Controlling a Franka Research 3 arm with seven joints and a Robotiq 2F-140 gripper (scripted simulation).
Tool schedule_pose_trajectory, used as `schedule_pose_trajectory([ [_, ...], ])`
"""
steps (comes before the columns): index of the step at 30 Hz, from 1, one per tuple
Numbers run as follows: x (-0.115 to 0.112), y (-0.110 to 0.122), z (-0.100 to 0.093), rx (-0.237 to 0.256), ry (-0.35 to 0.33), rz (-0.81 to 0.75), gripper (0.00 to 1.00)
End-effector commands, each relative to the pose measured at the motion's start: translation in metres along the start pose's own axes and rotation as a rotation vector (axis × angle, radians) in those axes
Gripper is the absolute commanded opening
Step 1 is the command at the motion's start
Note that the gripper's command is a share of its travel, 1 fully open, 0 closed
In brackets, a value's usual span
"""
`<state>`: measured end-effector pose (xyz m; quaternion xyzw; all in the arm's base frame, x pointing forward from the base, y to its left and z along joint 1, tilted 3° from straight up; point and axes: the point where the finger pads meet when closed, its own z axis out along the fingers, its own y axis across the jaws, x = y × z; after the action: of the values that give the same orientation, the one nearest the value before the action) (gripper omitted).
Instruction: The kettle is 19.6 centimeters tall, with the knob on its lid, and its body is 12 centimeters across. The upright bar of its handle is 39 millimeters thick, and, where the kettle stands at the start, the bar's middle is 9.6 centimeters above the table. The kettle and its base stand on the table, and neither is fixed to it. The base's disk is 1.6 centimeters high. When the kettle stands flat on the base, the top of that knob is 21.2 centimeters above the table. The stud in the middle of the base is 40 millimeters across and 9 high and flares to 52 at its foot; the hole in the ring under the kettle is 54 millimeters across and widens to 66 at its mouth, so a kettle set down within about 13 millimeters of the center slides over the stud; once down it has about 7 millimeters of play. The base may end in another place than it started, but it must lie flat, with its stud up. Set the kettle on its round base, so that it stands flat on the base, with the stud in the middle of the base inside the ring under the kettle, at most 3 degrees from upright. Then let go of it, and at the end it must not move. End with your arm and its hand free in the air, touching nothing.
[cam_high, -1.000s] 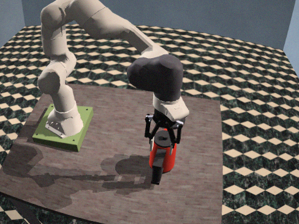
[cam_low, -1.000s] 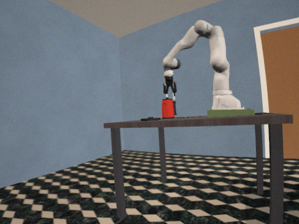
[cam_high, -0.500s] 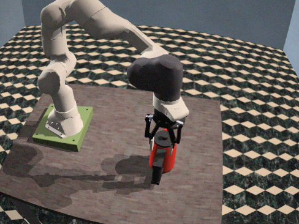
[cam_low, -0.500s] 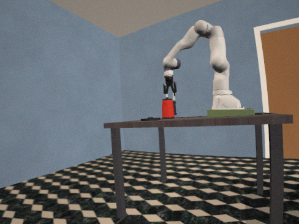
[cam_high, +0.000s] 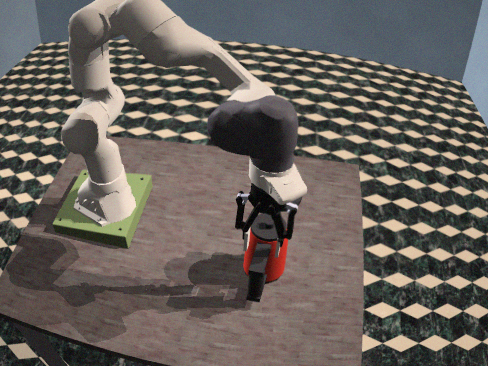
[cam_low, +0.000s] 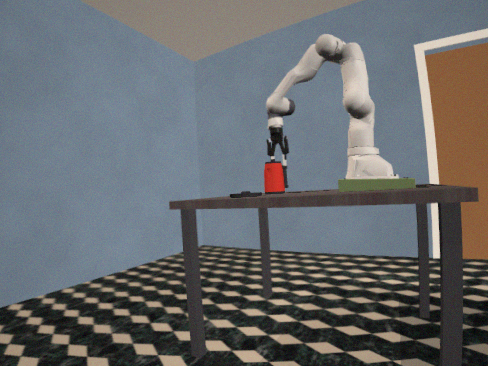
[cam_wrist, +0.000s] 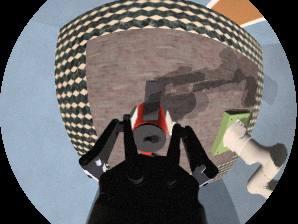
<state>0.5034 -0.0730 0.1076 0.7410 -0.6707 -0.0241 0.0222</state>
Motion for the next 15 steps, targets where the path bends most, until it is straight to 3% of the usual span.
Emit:
schedule_pose_trajectory([
  [1,0.001,-0.002,0.009,0.007,-0.001,-0.004,0.47],
  [15,0.001,-0.002,0.032,0.007,-0.001,-0.004,0.47],
])
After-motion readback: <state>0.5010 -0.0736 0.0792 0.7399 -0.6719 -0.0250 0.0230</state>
